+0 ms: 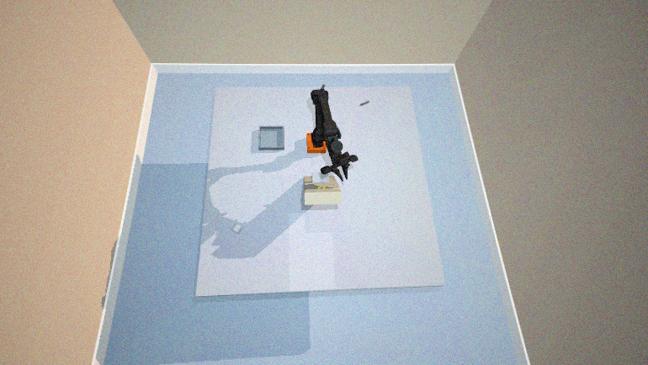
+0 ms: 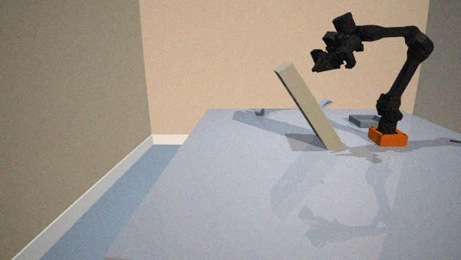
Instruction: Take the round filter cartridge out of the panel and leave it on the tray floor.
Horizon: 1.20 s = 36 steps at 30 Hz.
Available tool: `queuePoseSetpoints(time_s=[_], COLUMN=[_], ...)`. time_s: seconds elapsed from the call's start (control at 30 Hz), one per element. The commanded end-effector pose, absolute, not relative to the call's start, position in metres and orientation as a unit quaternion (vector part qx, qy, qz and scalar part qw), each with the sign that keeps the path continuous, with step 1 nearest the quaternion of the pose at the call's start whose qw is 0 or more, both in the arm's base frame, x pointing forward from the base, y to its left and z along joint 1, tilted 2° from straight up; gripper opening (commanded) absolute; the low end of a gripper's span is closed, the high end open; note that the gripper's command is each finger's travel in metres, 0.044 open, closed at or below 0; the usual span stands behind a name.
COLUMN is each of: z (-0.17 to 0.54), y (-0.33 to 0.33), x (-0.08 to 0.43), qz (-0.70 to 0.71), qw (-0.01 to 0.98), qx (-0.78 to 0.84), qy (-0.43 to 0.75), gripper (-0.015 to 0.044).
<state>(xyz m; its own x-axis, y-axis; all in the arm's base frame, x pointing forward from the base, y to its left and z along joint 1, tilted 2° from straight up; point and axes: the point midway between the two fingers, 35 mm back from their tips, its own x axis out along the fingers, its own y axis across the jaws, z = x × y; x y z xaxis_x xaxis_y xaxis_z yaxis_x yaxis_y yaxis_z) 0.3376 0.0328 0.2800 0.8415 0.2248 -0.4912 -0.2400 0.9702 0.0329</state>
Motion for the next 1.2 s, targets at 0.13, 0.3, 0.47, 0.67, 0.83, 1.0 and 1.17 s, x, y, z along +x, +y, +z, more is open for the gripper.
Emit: queuePoseSetpoints(time_s=[0.13, 0.3, 0.47, 0.67, 0.83, 1.0, 1.17], z=[0.255, 0.254, 0.254, 0.253, 0.25, 0.245, 0.241], y=[-0.058, -0.06, -0.06, -0.061, -0.062, -0.063, -0.064], x=[0.286, 0.285, 0.285, 0.287, 0.293, 0.3, 0.307], qz=[-0.078, -0.083, -0.083, -0.083, -0.083, -0.083, -0.083], qw=[0.952, 0.951, 0.951, 0.952, 0.952, 0.952, 0.952], qx=[0.067, 0.068, 0.068, 0.068, 0.068, 0.068, 0.068], qy=[0.288, 0.288, 0.288, 0.288, 0.288, 0.288, 0.287], gripper=[0.0095, 0.0095, 0.0095, 0.0095, 0.0095, 0.0095, 0.0095])
